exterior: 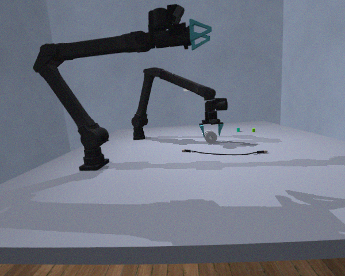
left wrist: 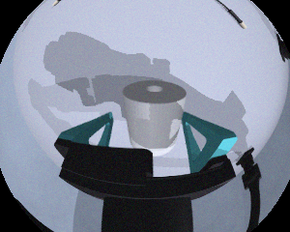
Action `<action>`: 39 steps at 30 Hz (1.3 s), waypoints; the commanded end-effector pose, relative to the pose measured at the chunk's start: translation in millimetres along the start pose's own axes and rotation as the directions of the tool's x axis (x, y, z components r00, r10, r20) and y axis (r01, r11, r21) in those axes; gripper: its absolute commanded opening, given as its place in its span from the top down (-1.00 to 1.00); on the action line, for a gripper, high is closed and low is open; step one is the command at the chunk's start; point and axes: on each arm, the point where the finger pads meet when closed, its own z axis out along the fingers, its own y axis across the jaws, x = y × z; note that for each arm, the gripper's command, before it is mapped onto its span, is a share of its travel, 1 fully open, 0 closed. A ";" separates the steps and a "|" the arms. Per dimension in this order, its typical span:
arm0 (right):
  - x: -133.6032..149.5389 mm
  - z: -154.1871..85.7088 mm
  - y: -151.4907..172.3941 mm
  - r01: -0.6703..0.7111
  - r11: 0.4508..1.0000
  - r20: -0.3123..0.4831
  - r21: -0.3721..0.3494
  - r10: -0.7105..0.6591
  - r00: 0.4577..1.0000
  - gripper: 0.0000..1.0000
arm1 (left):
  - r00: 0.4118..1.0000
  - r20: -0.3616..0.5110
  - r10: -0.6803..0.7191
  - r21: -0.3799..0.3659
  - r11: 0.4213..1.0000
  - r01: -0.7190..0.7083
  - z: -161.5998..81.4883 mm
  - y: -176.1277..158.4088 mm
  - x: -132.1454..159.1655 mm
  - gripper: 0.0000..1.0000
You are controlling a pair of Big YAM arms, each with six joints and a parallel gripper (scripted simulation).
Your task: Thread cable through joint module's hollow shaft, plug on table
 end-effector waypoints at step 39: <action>-50.4 -2.6 4.1 0.002 1.000 0.087 -0.007 -0.001 0.996 0.47 | 0.998 0.038 -0.053 -0.069 0.996 0.055 -88.3 18.6 6.8 -0.92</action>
